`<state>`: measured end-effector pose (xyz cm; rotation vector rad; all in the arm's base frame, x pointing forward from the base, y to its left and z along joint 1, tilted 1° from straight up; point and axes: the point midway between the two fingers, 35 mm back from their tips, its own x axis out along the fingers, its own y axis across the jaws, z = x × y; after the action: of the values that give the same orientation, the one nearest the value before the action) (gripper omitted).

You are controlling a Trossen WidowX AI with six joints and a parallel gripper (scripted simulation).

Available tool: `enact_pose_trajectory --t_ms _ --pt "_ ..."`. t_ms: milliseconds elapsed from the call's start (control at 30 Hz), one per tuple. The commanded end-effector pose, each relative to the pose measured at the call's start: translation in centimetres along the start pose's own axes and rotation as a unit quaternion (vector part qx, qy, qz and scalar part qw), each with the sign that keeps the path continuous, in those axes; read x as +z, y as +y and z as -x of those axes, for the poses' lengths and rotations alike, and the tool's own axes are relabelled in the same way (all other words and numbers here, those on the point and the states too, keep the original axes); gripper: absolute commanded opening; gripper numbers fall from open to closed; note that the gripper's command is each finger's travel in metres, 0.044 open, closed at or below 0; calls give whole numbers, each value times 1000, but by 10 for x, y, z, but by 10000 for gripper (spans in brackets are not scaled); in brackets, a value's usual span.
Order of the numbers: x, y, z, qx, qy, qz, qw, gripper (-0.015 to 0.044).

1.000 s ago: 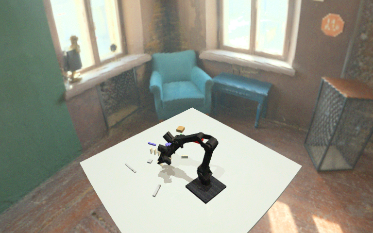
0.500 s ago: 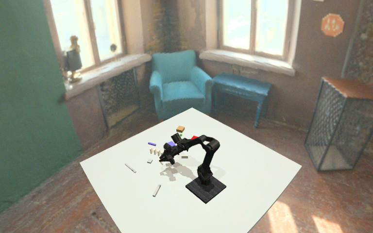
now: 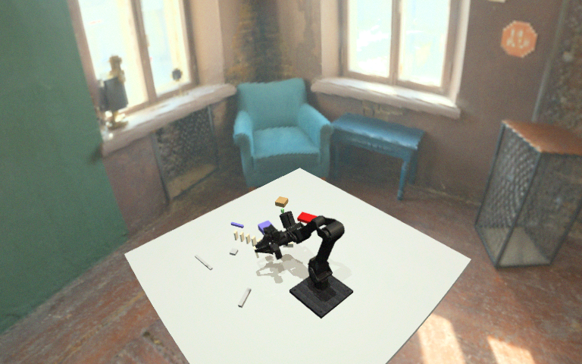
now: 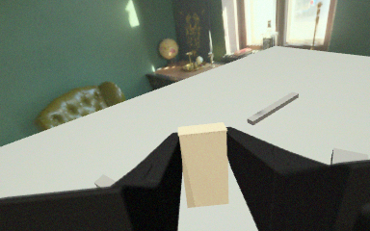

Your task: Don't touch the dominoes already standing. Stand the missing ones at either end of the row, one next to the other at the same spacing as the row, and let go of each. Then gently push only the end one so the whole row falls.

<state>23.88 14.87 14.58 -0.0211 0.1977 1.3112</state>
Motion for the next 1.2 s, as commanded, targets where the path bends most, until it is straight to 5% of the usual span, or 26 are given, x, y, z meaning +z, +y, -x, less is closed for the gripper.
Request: enact_pose_trajectory --t_ms 0,1167 --pt "-3 11 8 13 -23 9 1000 107" --pt "-16 38 28 52 -69 59 994 107"
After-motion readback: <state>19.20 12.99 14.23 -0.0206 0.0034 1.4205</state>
